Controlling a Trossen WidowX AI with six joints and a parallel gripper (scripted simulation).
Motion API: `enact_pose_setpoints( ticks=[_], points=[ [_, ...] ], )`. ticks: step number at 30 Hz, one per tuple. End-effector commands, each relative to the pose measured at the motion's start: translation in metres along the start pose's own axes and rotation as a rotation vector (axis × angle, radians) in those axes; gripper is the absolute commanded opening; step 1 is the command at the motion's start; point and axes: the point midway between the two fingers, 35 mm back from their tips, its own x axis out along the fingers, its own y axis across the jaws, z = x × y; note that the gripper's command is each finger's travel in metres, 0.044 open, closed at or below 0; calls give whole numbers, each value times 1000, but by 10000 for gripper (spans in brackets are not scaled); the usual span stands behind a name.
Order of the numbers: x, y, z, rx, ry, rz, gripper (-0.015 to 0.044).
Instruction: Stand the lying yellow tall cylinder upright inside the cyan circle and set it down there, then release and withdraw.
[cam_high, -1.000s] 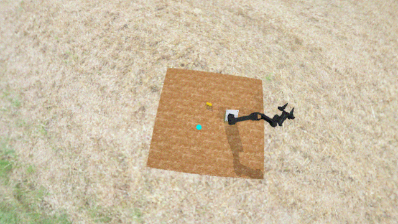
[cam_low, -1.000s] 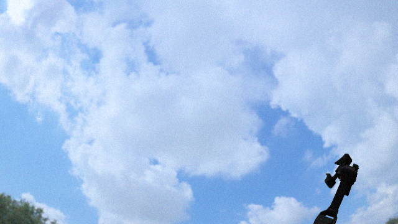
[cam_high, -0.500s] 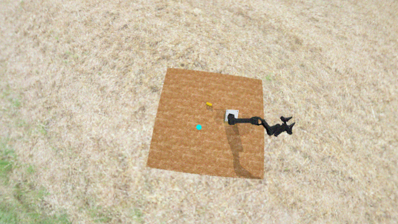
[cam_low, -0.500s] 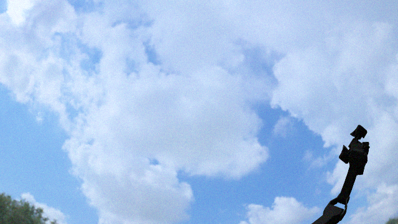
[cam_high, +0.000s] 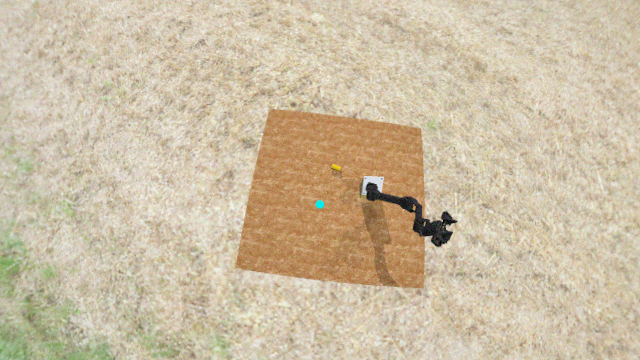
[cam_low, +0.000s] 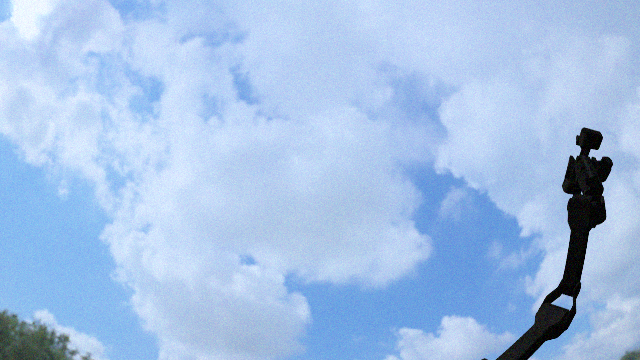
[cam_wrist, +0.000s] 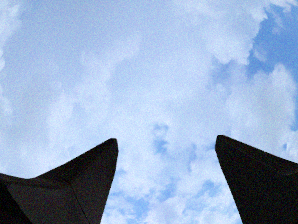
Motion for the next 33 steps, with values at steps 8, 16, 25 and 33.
enact_pose_setpoints(
  ticks=[8, 16, 25, 33],
  points=[
    [-40, 154, -104, -272, 84, 369, 309],
    [-91, 232, -207, -459, 194, 628, 309],
    [-164, 276, -338, -646, 372, 901, 309],
    [-238, 273, -454, -787, 583, 1119, 309]
  ],
)
